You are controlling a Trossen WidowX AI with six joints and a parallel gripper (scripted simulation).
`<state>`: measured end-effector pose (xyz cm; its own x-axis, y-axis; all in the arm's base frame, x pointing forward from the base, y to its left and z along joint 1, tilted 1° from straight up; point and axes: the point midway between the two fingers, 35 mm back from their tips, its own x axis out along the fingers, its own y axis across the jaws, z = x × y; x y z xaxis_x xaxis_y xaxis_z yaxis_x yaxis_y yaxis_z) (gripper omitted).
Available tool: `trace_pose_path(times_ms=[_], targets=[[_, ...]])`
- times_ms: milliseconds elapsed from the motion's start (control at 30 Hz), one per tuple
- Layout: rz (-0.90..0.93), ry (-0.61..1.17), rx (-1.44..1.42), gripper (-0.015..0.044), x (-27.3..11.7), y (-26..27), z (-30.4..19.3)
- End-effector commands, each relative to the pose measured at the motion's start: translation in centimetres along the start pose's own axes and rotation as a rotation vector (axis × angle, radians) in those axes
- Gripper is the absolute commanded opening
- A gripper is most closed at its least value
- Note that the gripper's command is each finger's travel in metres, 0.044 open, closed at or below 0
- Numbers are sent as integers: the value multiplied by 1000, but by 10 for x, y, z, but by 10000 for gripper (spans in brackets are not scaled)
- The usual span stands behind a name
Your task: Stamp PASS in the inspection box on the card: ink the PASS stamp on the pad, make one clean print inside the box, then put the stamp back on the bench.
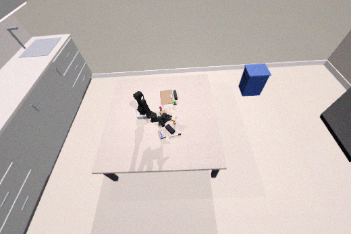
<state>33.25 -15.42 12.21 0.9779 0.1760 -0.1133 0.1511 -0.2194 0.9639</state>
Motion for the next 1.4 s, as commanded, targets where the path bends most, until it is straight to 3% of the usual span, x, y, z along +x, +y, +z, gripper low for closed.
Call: trace_pose_path(times_ms=[0,200,300,600,900,1267,1367], targets=[[-7,1,-3,374,3,-1,0],[-256,50,-133,216,81,-24,-20],[-399,99,-232,213,112,-39,-43],[-652,247,-519,213,149,-63,-116],[-979,504,-879,213,148,-91,-196],[-1282,882,-1329,213,103,-97,-275],[-1302,916,-1366,213,98,-98,-287]])
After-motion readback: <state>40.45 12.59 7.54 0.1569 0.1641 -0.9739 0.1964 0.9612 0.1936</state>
